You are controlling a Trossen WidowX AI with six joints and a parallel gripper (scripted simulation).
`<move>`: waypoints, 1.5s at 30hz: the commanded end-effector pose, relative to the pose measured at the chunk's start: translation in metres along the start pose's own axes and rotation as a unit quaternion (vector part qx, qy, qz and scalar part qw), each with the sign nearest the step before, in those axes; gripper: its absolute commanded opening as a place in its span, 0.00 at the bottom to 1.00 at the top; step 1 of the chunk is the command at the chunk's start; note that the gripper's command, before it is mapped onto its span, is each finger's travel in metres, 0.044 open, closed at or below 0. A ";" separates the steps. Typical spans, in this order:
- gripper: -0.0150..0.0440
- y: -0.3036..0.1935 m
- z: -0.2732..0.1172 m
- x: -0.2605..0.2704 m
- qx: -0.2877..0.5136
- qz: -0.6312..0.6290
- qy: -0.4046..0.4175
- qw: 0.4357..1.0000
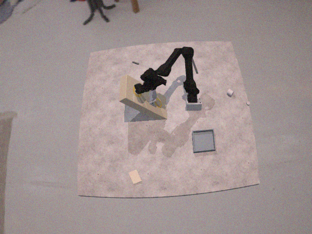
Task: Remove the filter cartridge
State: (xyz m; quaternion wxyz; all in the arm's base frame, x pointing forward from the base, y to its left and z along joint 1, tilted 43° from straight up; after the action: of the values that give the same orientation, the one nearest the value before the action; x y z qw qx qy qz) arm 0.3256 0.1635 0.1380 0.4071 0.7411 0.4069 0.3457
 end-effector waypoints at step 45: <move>0.25 -0.024 -0.067 -0.040 0.011 0.005 -0.003 1.000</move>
State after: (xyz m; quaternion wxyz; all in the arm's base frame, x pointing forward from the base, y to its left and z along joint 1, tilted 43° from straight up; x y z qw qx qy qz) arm 0.2474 0.1634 0.1405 0.3983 0.7484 0.4107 0.3357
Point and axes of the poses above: the point midway between the two fingers, 35 mm back from their tips, its own z axis out along the fingers, its own x axis across the jaws, y = z × x, the point moved 1 cm from there along -z, back along the fingers, and after that the axes turned 4 degrees about z, right-handed, at the moved point
